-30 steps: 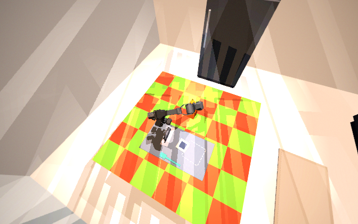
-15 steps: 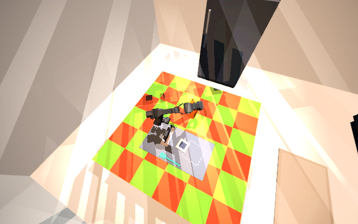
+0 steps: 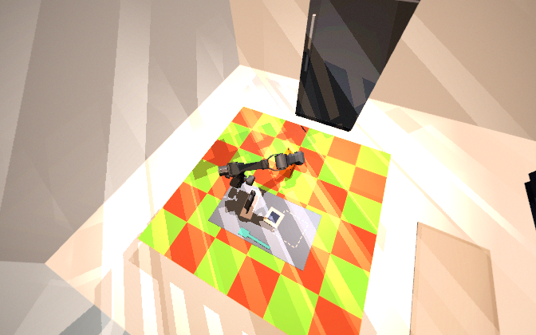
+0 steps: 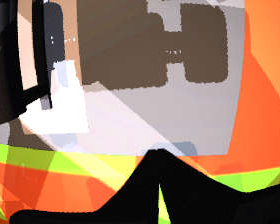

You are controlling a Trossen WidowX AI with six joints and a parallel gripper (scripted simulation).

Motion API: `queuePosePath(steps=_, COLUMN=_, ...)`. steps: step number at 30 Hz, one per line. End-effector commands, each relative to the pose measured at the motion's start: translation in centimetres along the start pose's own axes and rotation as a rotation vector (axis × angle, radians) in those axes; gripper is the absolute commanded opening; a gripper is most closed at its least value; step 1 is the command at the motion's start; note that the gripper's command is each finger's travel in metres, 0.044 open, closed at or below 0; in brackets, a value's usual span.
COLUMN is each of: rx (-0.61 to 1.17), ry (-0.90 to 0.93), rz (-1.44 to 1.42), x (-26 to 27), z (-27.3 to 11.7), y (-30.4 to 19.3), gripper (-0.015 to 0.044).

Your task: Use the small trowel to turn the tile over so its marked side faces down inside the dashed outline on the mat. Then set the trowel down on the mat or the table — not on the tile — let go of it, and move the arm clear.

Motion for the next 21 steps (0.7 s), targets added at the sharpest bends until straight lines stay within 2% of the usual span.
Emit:
queuePosePath(steps=1, rx=0.0, ry=0.0, rz=0.0, x=0.0, z=0.0, y=0.0, gripper=0.0)
queuePosePath(steps=2, rx=0.0, ry=0.0, rz=0.0, x=0.0, z=0.0, y=0.0, gripper=0.0)
queuePosePath(steps=6, rx=0.0, ry=0.0, rz=0.0, x=0.0, z=0.0, y=0.0, gripper=0.01)
queuePosePath(steps=21, rx=0.0, ry=0.0, rz=0.0, x=0.0, z=0.0, y=0.0, gripper=0.01)
Point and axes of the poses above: the point midway between the two fingers, 35 mm back from their tips, its own z axis out along the fingers, its own x axis across the jaws, y = z × x, the point moved 10 cm from there along -z, back along the fingers, and after that the axes turned 10 degrees about z, right-handed, at the moved point
